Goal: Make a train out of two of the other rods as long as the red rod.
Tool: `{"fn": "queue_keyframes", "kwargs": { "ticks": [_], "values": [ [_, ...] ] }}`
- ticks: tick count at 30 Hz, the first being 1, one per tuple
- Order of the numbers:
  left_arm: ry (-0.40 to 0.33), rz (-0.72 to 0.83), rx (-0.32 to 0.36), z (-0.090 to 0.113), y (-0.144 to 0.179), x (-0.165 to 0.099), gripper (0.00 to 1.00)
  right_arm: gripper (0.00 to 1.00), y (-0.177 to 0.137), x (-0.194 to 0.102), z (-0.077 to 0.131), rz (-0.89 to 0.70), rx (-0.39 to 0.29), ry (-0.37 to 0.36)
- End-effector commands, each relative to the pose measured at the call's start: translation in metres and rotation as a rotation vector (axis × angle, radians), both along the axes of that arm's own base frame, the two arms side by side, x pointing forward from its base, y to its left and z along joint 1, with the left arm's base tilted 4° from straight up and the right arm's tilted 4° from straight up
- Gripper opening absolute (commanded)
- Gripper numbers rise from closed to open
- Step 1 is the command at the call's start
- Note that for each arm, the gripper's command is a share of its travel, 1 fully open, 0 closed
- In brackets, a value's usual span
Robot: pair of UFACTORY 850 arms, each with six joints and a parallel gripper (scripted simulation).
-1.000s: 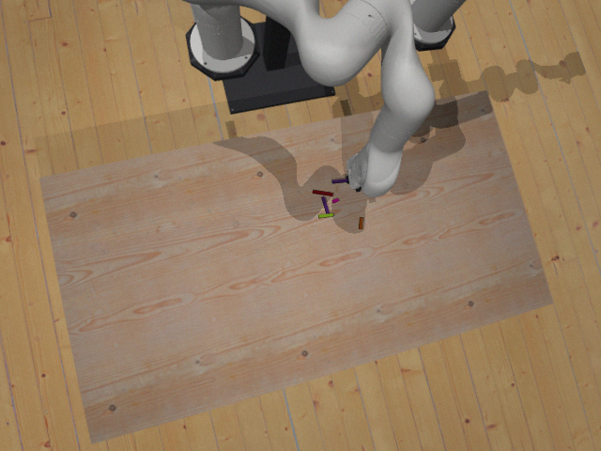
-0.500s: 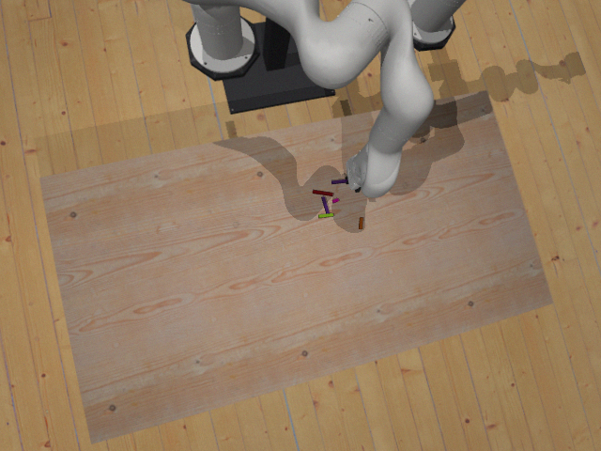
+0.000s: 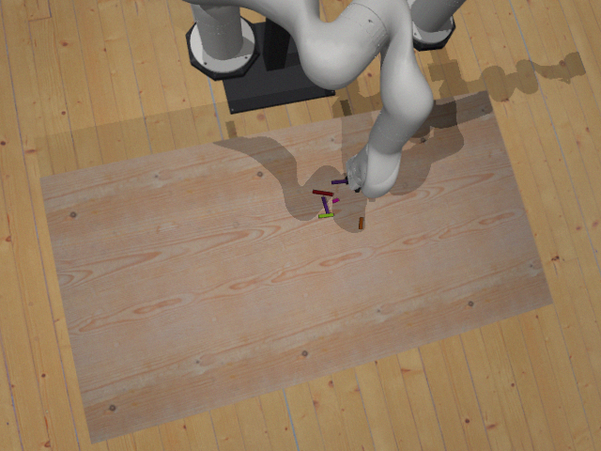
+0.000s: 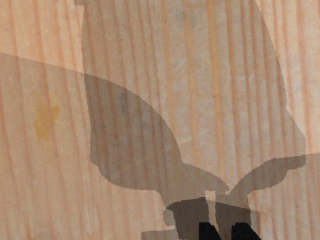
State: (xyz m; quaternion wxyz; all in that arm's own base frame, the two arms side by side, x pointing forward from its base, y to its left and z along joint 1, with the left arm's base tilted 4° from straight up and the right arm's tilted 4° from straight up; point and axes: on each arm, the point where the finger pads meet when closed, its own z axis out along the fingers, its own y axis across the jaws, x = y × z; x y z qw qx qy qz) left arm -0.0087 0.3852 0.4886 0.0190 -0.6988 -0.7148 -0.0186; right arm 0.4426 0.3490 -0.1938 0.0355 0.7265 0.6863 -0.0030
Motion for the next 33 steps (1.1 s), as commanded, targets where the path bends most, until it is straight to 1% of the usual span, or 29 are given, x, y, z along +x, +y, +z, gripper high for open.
{"fn": "queue_keyframes", "kwargs": {
  "ticks": [1, 22, 23, 27, 28, 30, 31, 33],
  "values": [
    [0.0, 0.0, 0.002, 0.0007, 0.0003, 0.0, 1.0, 0.06, 0.0007, 0.0007, 0.0006, 0.0, 0.001, -0.001],
    [0.0, 0.0, 0.002, 0.0007, 0.0003, 0.0, 1.0, 0.06, 0.0007, 0.0007, 0.0006, 0.0, 0.001, -0.001],
    [0.0, 0.0, 0.002, 0.0007, 0.0003, 0.0, 1.0, 0.1, 0.0007, 0.0007, 0.0006, 0.0, 0.001, -0.001],
    [0.0, 0.0, 0.002, 0.0007, 0.0003, 0.0, 1.0, 0.1, 0.0007, 0.0007, 0.0006, 0.0, 0.001, -0.001],
    [0.0, 0.0, 0.002, 0.0007, 0.0003, 0.0, 1.0, 0.14, 0.0007, 0.0007, 0.0006, 0.0, 0.001, -0.001],
    [0.0, 0.0, 0.002, 0.0007, 0.0003, 0.0, 1.0, 0.14, 0.0007, 0.0007, 0.0006, 0.0, 0.001, -0.001],
    [0.0, 0.0, 0.002, 0.0007, 0.0003, 0.0, 1.0, 0.18, 0.0007, 0.0007, 0.0006, 0.0, 0.001, -0.001],
    [0.0, 0.0, 0.002, 0.0007, 0.0003, 0.0, 1.0, 0.18, 0.0007, 0.0007, 0.0006, 0.0, 0.001, -0.001]
  ]
}}
